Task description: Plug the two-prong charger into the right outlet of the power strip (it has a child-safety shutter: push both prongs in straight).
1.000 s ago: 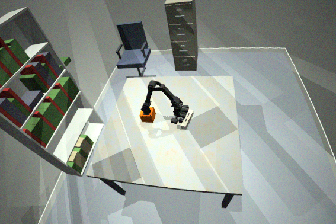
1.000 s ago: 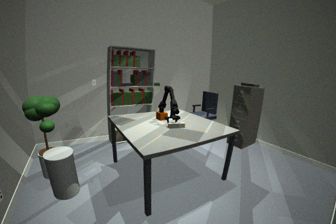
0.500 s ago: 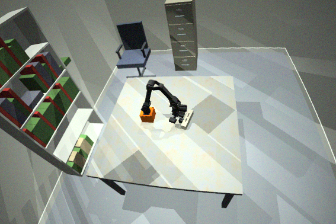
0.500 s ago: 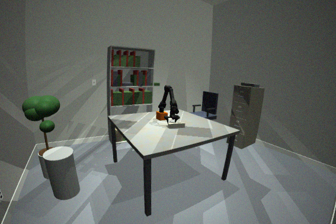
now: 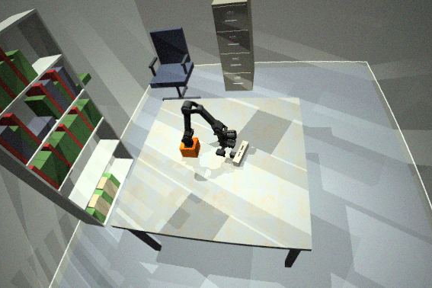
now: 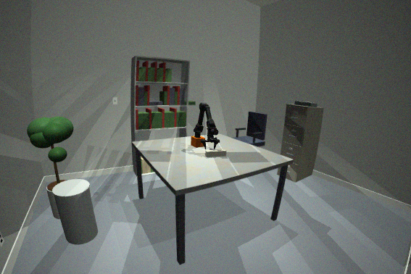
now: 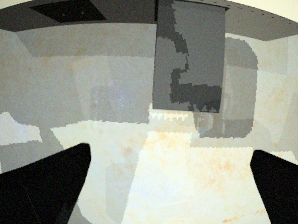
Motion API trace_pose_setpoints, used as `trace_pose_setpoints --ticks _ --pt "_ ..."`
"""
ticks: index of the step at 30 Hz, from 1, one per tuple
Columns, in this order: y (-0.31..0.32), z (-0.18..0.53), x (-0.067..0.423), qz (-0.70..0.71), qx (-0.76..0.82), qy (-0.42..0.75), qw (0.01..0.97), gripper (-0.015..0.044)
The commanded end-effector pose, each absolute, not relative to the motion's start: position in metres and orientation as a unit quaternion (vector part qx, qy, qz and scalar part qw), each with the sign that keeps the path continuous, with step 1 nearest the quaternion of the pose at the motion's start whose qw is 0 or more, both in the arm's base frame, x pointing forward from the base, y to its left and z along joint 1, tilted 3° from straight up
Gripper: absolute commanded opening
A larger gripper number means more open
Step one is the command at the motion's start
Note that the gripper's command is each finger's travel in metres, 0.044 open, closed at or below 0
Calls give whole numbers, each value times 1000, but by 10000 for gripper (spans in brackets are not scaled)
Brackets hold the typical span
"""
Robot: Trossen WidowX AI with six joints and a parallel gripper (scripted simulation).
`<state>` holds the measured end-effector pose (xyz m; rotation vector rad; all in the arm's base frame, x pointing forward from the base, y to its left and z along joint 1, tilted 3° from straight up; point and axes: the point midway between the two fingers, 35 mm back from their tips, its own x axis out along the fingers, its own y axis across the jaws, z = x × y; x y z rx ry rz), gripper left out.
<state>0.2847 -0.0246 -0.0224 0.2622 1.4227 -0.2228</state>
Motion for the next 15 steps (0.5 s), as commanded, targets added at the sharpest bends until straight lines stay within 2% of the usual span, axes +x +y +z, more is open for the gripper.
trace_pose_setpoints --ticks 1,6,15 --pt "-28 0 289 -113 109 582 798 440" --pt "-31 32 291 -127 101 483 860 440" --pt "-32 33 291 -128 101 479 862 440"
